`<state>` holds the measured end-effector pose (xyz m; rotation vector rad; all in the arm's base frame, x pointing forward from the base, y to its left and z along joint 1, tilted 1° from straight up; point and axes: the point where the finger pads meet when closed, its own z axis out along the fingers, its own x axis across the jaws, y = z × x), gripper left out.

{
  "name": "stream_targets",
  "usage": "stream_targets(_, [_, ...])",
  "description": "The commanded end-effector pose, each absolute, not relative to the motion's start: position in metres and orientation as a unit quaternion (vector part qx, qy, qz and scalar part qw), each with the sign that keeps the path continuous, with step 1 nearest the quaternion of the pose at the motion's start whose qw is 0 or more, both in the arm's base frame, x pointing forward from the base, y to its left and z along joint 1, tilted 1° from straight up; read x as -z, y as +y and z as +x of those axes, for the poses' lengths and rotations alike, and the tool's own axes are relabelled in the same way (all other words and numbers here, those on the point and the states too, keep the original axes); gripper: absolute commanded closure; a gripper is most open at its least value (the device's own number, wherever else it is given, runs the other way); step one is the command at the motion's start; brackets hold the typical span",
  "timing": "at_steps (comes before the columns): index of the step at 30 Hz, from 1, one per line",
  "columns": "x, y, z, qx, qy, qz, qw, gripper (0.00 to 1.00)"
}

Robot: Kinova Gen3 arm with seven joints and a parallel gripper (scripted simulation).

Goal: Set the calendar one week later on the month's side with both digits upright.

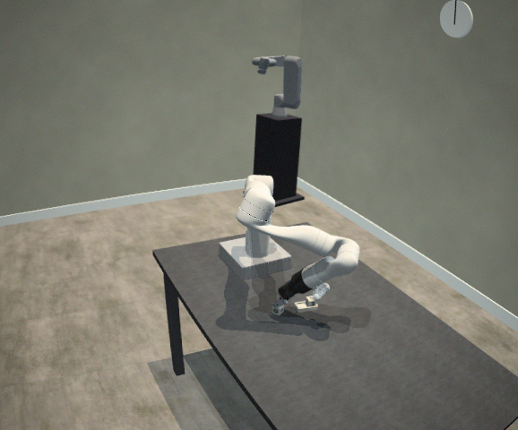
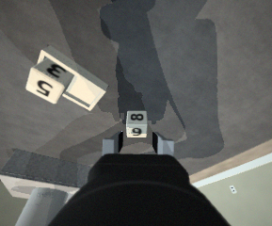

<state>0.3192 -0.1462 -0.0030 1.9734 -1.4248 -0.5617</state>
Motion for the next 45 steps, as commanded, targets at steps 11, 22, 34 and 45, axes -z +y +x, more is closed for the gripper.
stream_targets(11, [0.025,-0.145,0.318,0.215,-0.540,0.750,0.316,0.10])
stream_targets(22, [0.032,-0.146,0.319,0.215,-0.540,0.750,0.316,0.10])
stream_targets(34, [0.034,-0.146,0.319,0.215,-0.540,0.750,0.316,0.10])
stream_targets(45, [0.034,-0.146,0.319,0.215,-0.540,0.750,0.316,0.10])
